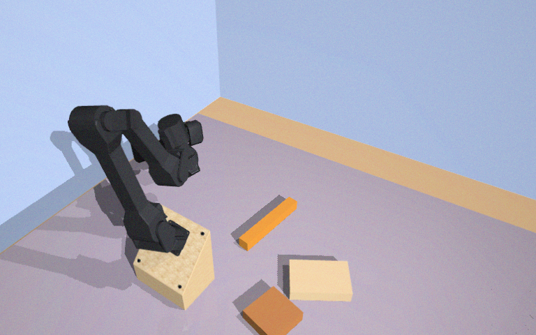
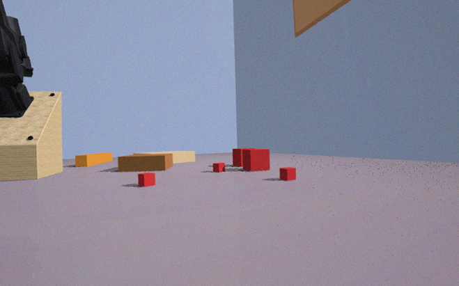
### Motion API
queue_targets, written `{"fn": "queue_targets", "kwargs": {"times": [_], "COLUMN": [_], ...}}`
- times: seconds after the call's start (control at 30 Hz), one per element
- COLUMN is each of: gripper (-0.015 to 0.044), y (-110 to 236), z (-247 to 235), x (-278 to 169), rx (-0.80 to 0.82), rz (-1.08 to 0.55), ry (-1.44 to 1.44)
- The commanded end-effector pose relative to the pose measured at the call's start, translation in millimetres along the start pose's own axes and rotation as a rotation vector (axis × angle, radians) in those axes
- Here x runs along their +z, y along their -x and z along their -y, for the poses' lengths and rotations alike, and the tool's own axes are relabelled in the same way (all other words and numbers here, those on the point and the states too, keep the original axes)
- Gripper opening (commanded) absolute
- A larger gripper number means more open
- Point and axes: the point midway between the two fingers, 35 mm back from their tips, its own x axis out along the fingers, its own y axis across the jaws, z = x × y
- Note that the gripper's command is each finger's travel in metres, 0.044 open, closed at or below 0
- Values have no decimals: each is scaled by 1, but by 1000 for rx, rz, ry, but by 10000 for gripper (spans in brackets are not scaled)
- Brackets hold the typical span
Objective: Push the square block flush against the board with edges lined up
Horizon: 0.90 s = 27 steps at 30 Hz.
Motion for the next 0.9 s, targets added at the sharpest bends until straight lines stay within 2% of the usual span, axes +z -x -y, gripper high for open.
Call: {"fn": "queue_targets", "kwargs": {"times": [0.0, 0.47, 0.87], "gripper": [374, 6, 0], "y": [0, 13, 32], "z": [0, -40, -79], "x": [0, -4, -3], "rx": [0, 161, 318], "rz": [0, -44, -127], "ry": [0, -362, -739]}}
